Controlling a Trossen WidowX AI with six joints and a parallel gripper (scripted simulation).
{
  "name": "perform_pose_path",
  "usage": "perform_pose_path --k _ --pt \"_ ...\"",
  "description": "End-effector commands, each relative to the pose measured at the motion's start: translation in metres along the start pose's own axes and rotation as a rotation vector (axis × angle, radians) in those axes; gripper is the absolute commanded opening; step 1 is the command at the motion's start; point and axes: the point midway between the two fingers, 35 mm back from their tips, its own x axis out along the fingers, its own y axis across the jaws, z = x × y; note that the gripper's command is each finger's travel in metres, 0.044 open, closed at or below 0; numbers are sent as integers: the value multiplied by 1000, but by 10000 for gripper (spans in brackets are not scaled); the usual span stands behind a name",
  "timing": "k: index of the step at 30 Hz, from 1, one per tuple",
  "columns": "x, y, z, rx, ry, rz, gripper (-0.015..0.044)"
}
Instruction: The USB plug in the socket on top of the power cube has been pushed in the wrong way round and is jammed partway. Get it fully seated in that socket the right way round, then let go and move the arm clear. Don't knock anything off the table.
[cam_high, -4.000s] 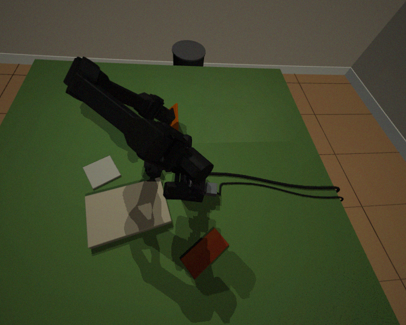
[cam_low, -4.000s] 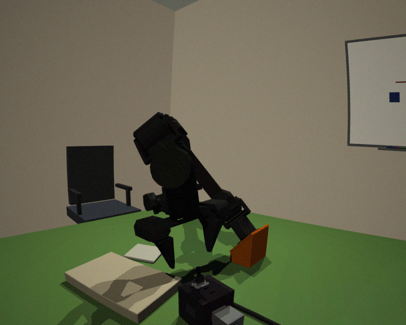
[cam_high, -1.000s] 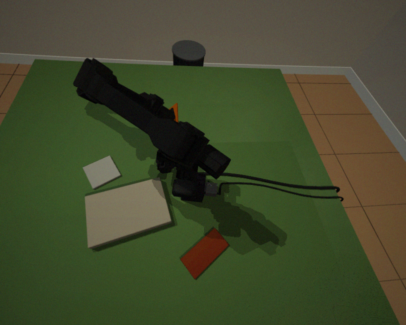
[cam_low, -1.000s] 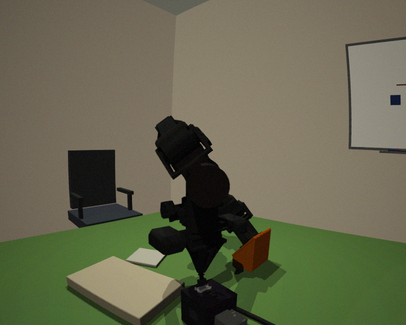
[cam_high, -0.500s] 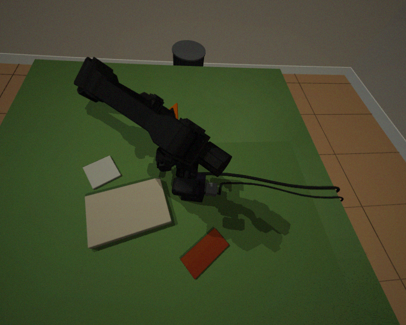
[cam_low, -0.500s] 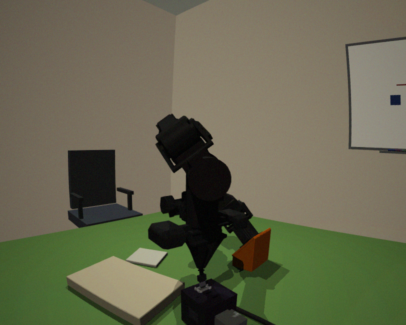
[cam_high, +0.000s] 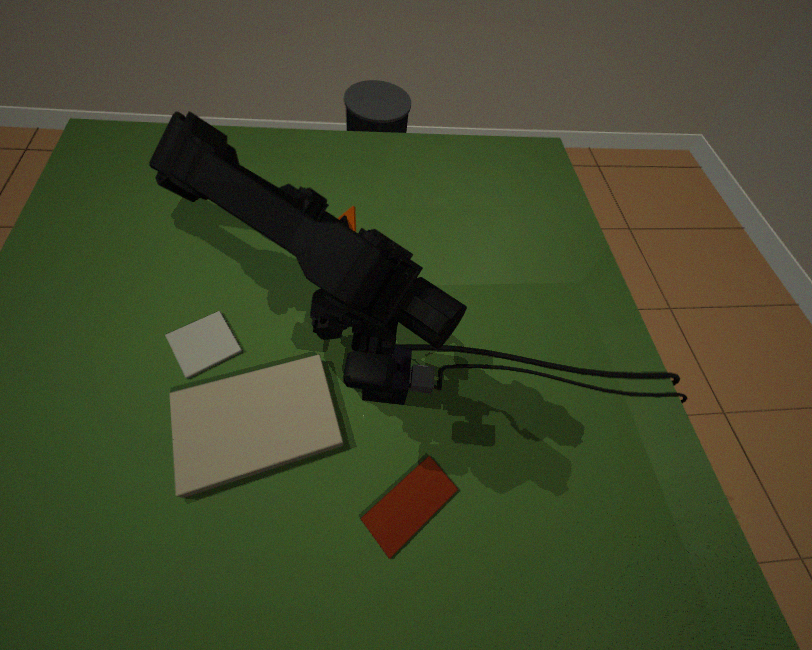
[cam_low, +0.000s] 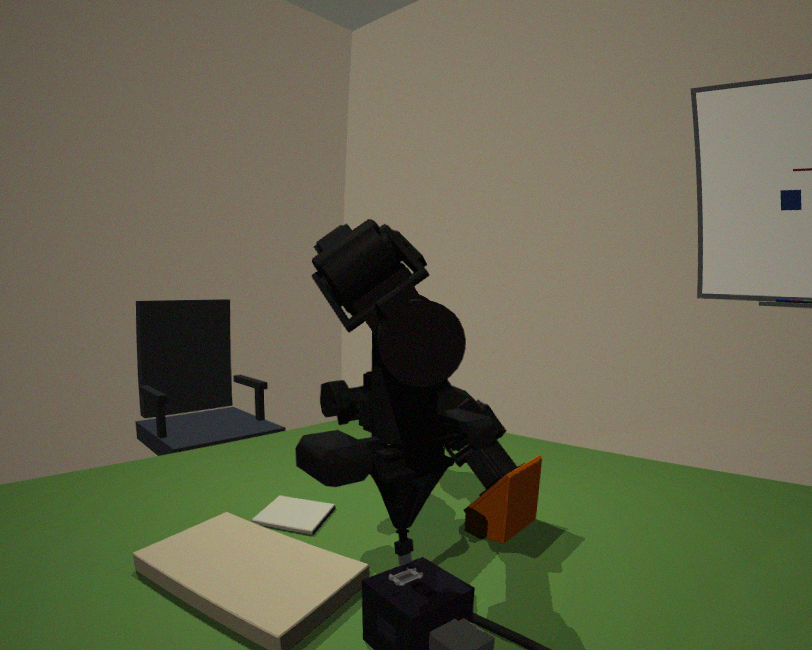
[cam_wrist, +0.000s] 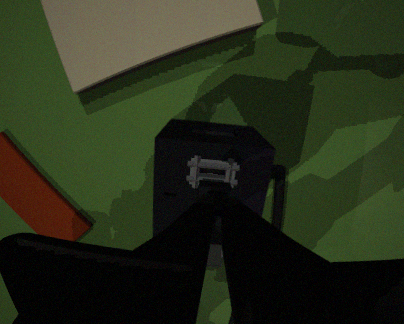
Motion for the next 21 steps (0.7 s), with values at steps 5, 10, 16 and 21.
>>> perform_pose_path --k 5,10,16,21 --pt "-6 0 0 3 3 -4 0" --pt "-7 0 0 -3 2 -2 0" --pt "-6 0 0 -108 1 0 0" --pt "-5 0 0 -249 0 0 0"
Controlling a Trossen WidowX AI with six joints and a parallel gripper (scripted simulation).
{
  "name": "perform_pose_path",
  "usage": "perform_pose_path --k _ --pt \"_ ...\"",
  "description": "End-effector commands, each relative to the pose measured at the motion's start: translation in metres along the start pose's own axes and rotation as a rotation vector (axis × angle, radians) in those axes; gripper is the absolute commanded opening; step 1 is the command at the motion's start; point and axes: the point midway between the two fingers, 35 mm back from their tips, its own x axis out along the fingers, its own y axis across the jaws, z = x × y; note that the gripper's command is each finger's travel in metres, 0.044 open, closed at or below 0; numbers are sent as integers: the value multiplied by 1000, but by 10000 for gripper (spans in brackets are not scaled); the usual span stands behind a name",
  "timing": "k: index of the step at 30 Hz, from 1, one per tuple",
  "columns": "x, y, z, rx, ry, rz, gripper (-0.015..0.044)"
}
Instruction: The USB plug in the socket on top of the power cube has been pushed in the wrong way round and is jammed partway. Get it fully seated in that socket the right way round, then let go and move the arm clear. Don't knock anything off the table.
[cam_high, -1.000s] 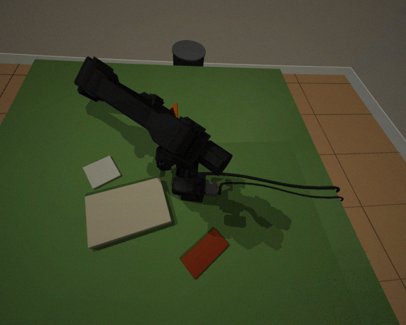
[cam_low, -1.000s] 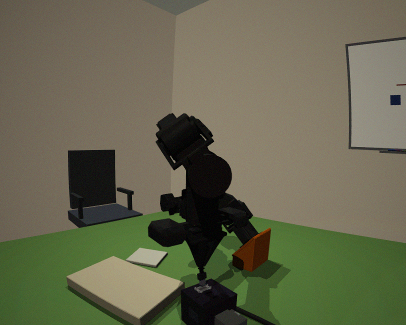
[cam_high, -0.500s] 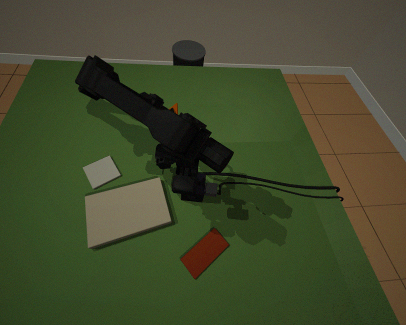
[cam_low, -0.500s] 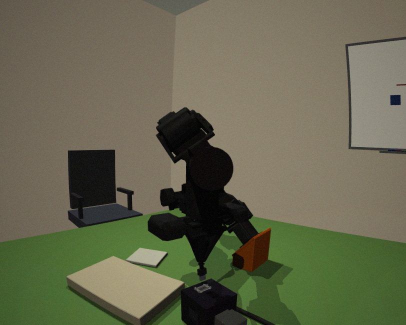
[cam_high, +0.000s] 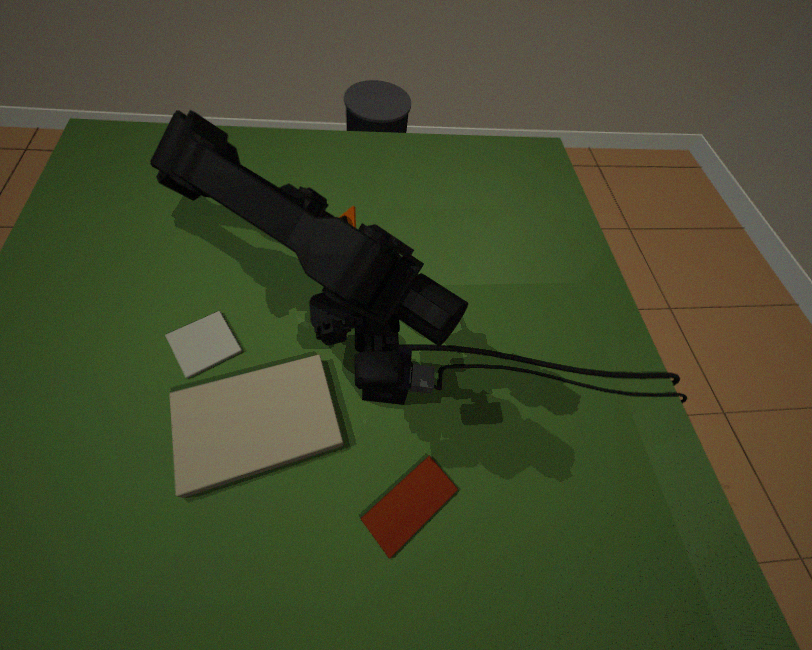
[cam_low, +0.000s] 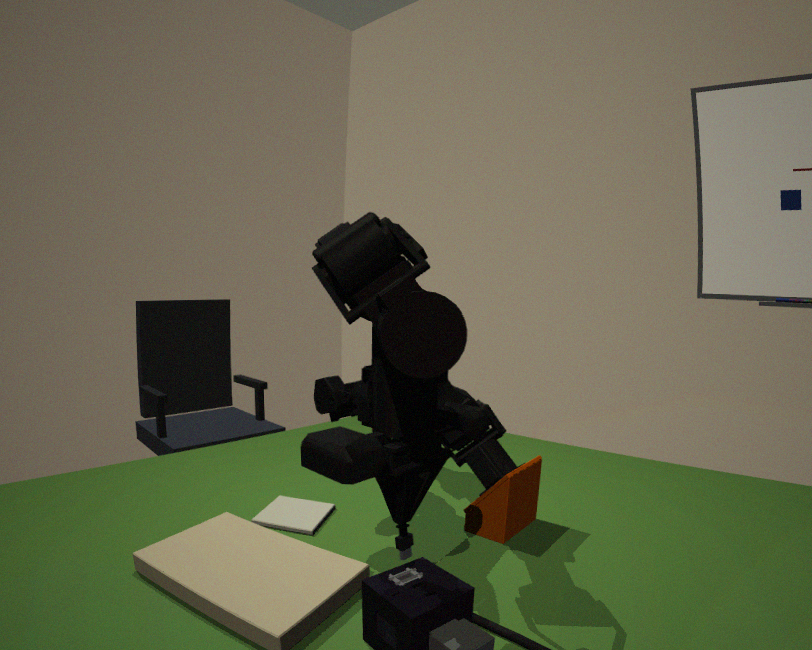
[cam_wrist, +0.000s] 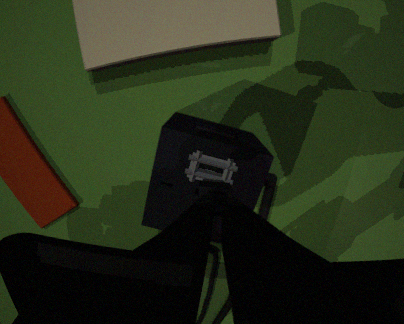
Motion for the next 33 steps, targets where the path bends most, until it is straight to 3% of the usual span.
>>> perform_pose_path --k 1,33 --pt "1 0 0 -107 1 -1 0" --pt "1 0 0 -943 1 0 0"
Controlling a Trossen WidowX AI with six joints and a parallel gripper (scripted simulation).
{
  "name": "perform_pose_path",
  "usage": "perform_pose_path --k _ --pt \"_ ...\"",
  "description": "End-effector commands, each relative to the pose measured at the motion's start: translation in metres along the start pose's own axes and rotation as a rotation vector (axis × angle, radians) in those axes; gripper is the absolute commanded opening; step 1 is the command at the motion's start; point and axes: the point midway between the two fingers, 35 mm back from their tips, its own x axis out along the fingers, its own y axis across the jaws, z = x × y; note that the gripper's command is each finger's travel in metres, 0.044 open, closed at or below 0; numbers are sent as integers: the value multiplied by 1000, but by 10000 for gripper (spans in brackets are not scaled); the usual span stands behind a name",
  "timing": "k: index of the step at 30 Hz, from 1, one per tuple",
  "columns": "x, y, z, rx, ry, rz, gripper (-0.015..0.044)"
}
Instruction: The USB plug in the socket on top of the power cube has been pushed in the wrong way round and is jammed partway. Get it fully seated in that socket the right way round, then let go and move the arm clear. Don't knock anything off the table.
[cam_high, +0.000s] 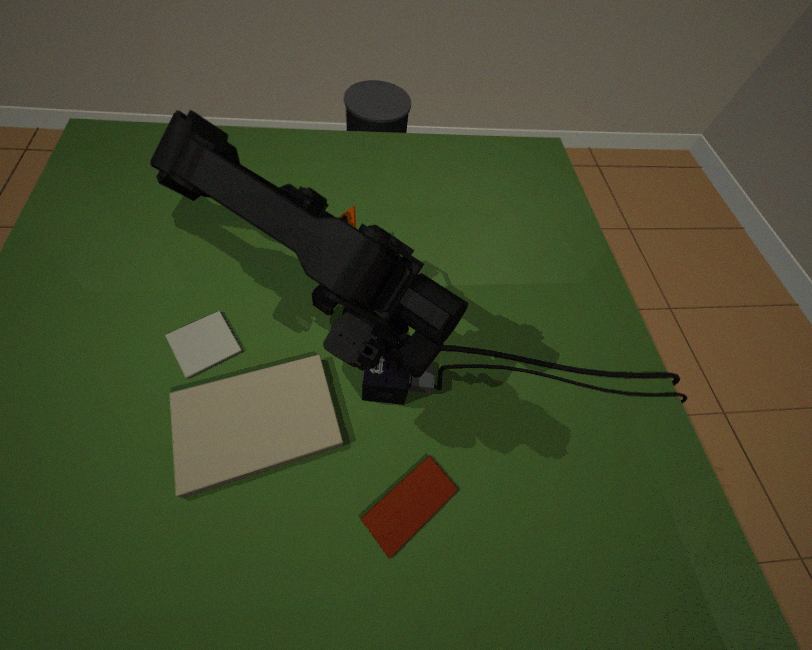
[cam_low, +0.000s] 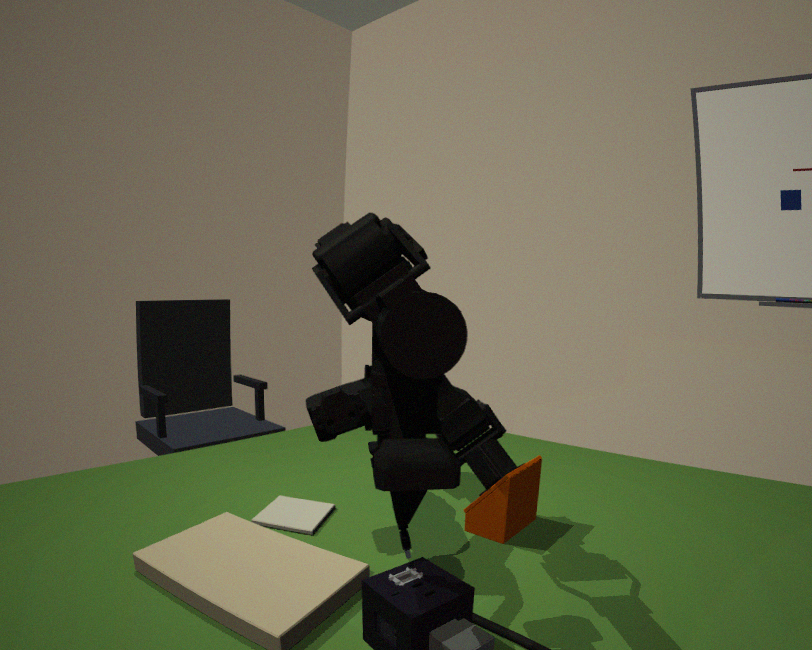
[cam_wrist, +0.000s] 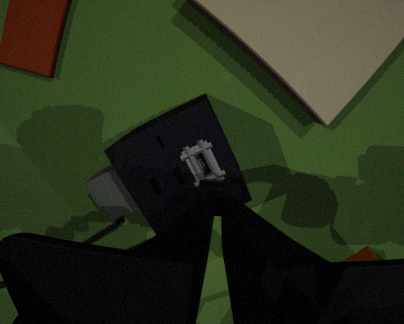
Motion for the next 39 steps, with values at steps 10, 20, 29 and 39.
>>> perform_pose_path --k 10,20,29,39 --pt "0 0 0 -342 0 1 0" --pt "0 0 0 -604 0 2 0" --pt "0 0 0 -840 0 2 0" --pt "0 0 0 -1102 0 2 0"
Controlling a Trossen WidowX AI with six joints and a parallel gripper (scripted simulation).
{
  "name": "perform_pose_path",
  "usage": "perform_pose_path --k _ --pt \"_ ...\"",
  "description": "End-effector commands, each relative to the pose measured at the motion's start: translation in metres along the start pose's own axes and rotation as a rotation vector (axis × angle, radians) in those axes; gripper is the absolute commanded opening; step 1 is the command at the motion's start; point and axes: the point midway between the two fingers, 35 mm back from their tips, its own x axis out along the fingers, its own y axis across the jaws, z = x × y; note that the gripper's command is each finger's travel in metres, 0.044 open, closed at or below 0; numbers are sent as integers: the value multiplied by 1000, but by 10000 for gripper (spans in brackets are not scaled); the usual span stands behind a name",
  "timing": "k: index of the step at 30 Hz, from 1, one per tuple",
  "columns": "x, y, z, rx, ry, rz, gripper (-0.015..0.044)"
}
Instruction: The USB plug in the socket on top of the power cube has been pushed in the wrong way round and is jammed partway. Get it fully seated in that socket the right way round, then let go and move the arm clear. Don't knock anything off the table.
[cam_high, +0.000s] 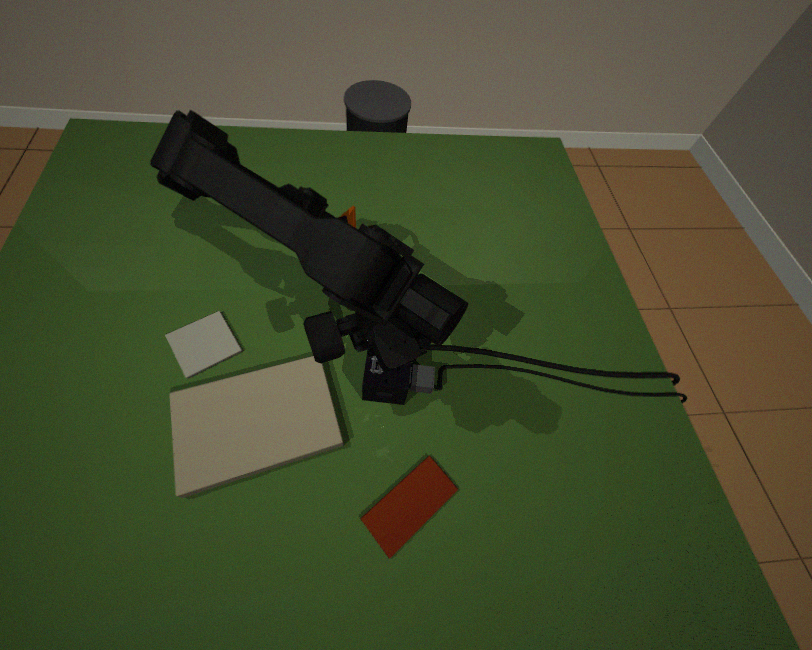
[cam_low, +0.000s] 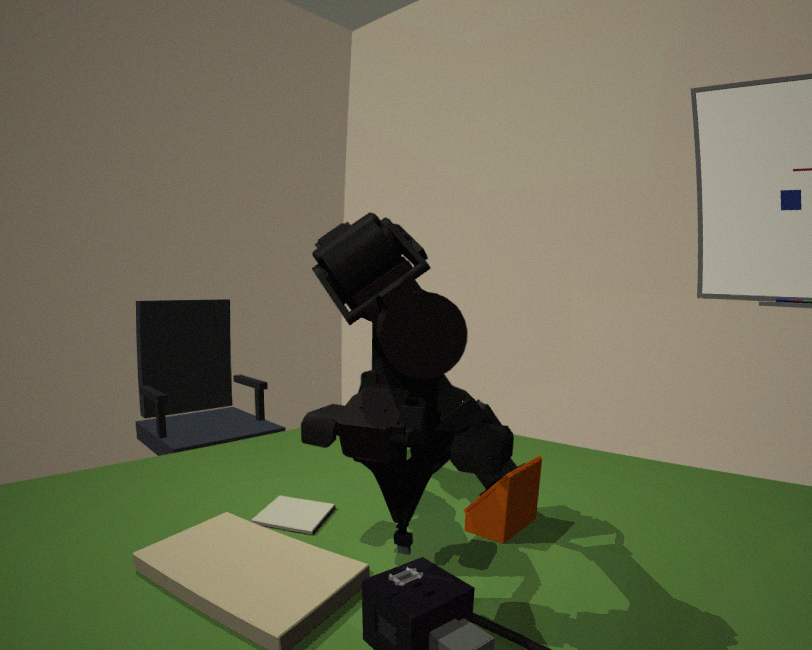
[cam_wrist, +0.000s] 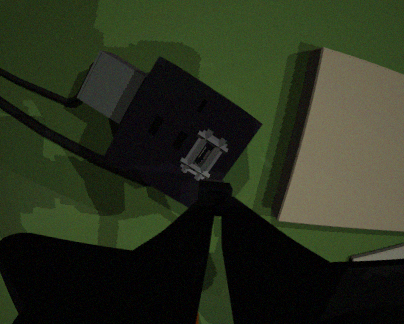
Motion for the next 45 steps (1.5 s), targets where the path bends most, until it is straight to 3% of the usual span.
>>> perform_pose_path --k 1,37,45 --pt "0 0 0 -107 -1 1 0" --pt "0 0 0 -1049 -1 1 0" --pt "0 0 0 -1089 -1 1 0"
